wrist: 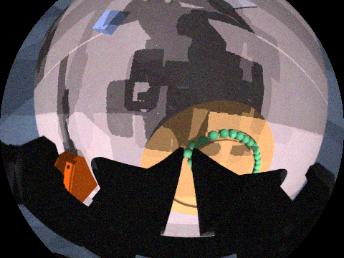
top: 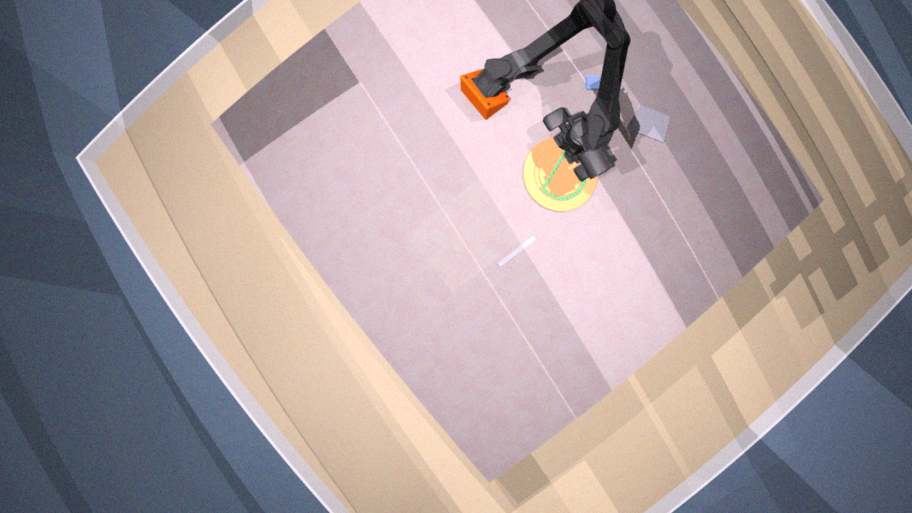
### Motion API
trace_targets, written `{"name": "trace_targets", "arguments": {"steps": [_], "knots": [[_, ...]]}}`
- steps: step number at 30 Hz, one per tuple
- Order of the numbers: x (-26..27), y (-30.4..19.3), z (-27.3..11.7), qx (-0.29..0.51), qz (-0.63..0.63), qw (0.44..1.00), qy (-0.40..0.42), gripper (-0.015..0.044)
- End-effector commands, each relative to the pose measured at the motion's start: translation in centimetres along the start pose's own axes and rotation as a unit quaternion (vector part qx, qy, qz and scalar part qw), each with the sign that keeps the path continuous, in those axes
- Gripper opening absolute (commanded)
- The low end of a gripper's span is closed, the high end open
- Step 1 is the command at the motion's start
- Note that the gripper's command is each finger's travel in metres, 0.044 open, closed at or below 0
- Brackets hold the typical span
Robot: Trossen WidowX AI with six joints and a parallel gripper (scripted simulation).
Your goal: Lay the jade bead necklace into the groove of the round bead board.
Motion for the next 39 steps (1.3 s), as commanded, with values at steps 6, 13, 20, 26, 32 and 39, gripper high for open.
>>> {"name": "trace_targets", "arguments": {"steps": [6, 13, 20, 26, 32, 39], "knots": [[0.0, 0.0, -0.1, 0.000, 0.000, 1.000, 0.000, 0.0236], [0.1, 0.0, -0.6, -0.001, 0.003, 1.000, 0.002, 0.0420], [0.2, 0.0, -0.7, -0.001, 0.003, 1.000, 0.002, 0.0440], [0.2, 0.0, -0.7, -0.001, 0.003, 1.000, 0.002, 0.0440], [0.2, 0.0, -0.7, -0.001, 0.003, 1.000, 0.002, 0.0440], [-1.5, -1.9, -1.5, 0.002, 0.312, 0.950, -0.002, 0.0256]]}}
Point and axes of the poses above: the point midway between the two fingers, 35 mm back from their tips, its own z axis out along the fingers, its own x axis across the jaws, y = z × x, the point moved 5 cm from there along -z, back along the fingers, and after that the axes turned 2 degrees about z, right-handed, at the moved point
